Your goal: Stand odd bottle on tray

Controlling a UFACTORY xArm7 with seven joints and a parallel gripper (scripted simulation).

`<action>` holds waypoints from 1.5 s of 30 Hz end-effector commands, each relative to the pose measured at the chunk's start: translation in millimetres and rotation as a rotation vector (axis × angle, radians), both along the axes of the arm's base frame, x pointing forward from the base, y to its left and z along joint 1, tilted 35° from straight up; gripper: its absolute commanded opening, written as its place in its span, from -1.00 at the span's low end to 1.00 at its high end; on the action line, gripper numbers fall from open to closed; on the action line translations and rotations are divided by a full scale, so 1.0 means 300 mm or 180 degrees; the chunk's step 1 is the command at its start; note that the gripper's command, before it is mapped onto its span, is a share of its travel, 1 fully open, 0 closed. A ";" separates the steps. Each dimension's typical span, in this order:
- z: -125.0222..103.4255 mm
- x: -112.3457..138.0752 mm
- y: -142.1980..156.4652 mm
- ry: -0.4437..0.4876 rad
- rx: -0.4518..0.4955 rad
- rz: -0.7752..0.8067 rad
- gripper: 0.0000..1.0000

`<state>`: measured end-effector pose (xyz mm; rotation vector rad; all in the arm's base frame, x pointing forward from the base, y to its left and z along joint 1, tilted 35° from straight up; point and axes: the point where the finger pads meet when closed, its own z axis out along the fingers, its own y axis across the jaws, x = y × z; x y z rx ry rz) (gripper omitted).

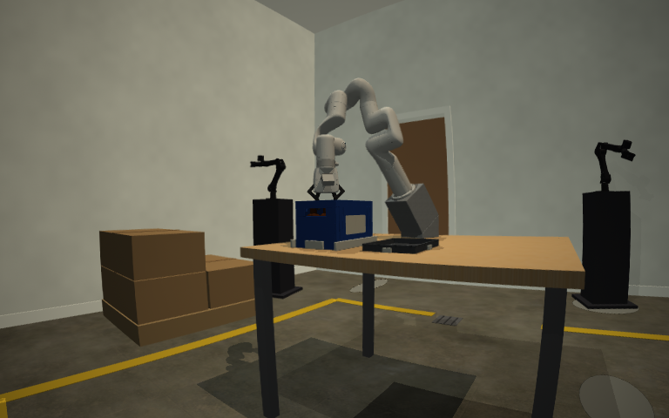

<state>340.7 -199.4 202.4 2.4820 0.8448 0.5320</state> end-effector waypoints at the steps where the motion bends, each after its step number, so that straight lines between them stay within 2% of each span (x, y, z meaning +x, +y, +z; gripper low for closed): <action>1: 0.004 0.002 -0.001 -0.0007 -0.0004 0.0000 0.30; 15: 0.029 -0.013 0.008 -0.0007 -0.0004 0.0000 0.30; 38: 0.204 -0.119 0.072 -0.0007 -0.0004 0.0000 0.30; 45: 0.231 -0.135 0.082 -0.0007 -0.0004 0.0000 0.30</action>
